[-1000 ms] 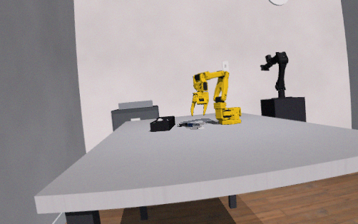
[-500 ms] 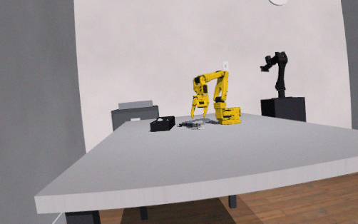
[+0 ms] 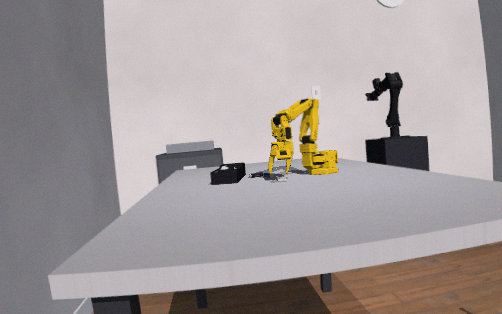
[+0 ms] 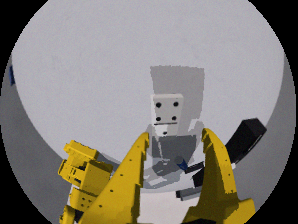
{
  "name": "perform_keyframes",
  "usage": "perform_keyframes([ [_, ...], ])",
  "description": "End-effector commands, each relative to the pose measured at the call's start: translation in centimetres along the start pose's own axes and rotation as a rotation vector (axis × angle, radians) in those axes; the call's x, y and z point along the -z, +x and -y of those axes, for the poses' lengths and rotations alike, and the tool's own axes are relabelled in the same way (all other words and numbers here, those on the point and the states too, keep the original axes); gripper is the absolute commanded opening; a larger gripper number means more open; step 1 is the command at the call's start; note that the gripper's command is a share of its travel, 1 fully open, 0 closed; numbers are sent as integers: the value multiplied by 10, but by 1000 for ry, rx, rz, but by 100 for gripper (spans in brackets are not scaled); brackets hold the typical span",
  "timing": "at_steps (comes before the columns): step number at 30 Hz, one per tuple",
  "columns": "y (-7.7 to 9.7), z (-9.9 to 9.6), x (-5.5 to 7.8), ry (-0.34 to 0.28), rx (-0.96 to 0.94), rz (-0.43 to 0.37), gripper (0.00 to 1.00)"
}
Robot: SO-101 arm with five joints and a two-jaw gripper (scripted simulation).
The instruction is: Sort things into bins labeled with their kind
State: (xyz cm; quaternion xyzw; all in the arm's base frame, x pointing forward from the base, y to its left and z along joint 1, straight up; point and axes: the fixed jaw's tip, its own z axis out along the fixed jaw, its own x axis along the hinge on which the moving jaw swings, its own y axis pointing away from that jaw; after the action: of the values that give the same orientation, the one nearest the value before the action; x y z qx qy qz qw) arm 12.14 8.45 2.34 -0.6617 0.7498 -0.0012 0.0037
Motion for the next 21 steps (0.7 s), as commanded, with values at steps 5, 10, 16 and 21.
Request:
perform_keyframes([
  [5,-4,2,-8,25,19,23,29],
  [10,-4,2,-11,25,19,23,29],
  [16,-3,1,-12,25,19,23,29],
  [21,-1,-1,-15,5,19,6,29],
])
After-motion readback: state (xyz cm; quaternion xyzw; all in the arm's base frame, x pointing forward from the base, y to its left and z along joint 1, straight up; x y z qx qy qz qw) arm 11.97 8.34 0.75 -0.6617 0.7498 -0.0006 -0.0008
